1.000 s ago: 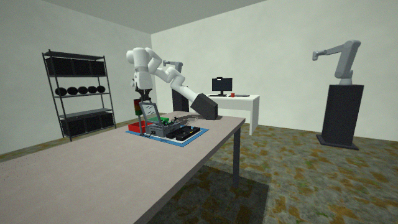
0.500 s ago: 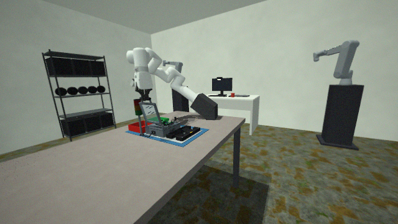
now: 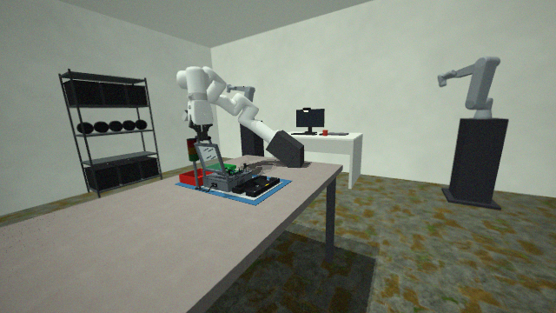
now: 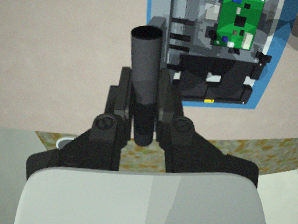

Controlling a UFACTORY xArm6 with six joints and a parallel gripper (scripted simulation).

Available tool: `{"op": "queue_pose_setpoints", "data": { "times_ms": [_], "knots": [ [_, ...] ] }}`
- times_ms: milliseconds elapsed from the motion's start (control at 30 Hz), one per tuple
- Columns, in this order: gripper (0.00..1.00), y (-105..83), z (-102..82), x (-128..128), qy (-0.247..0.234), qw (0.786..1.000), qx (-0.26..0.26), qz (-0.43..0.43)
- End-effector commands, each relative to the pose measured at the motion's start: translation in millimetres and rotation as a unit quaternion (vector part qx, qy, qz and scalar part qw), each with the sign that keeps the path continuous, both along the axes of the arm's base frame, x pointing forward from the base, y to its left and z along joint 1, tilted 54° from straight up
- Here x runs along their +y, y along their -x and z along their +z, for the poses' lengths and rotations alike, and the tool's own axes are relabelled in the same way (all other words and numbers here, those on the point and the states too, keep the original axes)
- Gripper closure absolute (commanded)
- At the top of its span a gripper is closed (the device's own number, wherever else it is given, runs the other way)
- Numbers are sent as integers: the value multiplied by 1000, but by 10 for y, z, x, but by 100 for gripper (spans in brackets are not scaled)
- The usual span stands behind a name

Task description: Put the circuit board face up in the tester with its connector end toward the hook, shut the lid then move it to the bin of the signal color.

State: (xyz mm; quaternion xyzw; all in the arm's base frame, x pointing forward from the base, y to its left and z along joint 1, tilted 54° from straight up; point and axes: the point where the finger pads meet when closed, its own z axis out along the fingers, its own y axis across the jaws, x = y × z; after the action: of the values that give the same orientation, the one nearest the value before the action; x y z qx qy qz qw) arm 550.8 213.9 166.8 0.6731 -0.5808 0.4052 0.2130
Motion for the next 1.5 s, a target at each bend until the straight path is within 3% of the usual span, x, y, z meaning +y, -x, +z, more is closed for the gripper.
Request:
{"op": "queue_pose_setpoints", "data": {
  "times_ms": [0, 867, 1467],
  "knots": [
    [100, 4, 12, 15, -1, 1000, -1, 1],
    [100, 118, 6, 8, -1, 1000, -1, 1],
    [100, 333, -17, -21, -1, 1000, -1, 1]
  ]
}}
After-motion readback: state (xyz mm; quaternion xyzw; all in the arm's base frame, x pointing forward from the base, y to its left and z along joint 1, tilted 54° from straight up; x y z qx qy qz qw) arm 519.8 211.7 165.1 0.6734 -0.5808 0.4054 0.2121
